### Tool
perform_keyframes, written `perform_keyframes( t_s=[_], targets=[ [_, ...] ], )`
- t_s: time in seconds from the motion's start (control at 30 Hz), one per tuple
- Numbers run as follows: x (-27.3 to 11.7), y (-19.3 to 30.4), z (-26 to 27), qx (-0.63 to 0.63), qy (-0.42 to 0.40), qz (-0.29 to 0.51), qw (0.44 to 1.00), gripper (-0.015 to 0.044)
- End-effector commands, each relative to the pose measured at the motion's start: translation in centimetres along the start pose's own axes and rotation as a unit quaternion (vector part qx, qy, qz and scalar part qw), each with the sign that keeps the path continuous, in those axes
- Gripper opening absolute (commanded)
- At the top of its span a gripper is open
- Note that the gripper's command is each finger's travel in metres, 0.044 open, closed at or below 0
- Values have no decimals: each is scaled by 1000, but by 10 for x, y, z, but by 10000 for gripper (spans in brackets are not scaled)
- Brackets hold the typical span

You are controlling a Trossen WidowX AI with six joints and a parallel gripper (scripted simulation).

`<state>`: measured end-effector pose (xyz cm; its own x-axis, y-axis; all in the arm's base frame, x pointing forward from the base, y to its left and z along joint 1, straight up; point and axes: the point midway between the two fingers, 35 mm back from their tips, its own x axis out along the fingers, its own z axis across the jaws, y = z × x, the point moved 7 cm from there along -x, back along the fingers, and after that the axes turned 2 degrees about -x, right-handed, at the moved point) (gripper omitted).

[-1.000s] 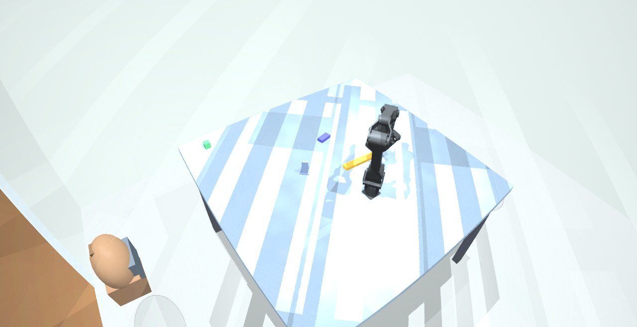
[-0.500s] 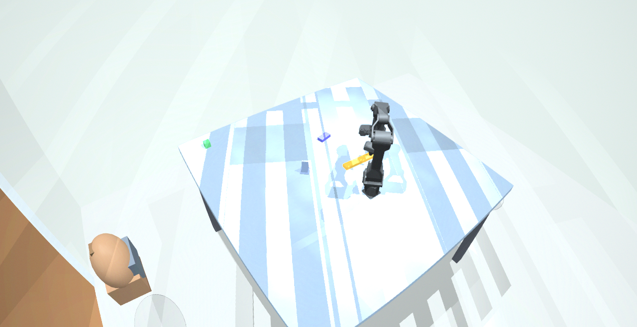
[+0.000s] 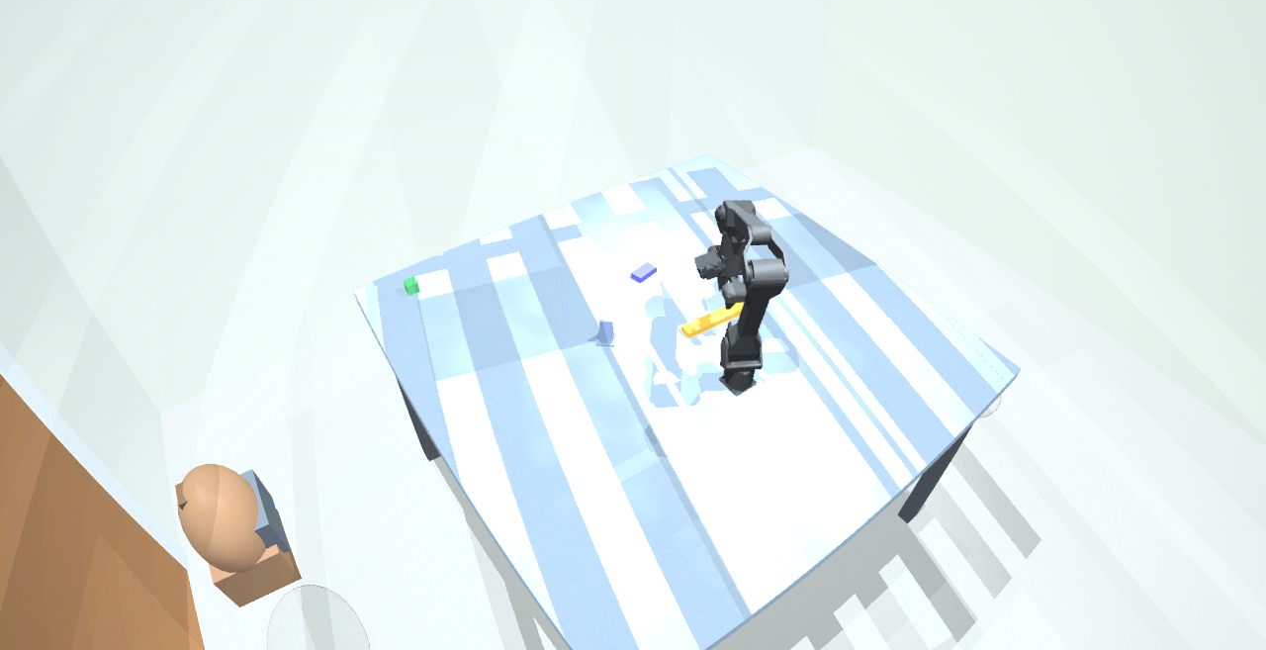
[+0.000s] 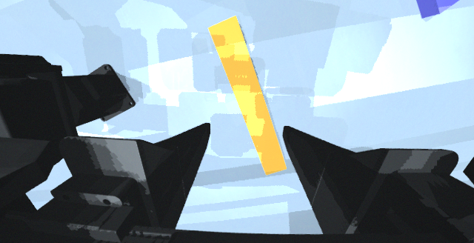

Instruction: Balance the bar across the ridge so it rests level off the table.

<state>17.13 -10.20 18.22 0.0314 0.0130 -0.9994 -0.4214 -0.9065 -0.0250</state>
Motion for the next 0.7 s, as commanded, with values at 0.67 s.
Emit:
perform_keyframes(
  t_s=[0.67],
  targets=[
    [33, -30, -4, -201, -5, 11, 980, 315]
  ],
)
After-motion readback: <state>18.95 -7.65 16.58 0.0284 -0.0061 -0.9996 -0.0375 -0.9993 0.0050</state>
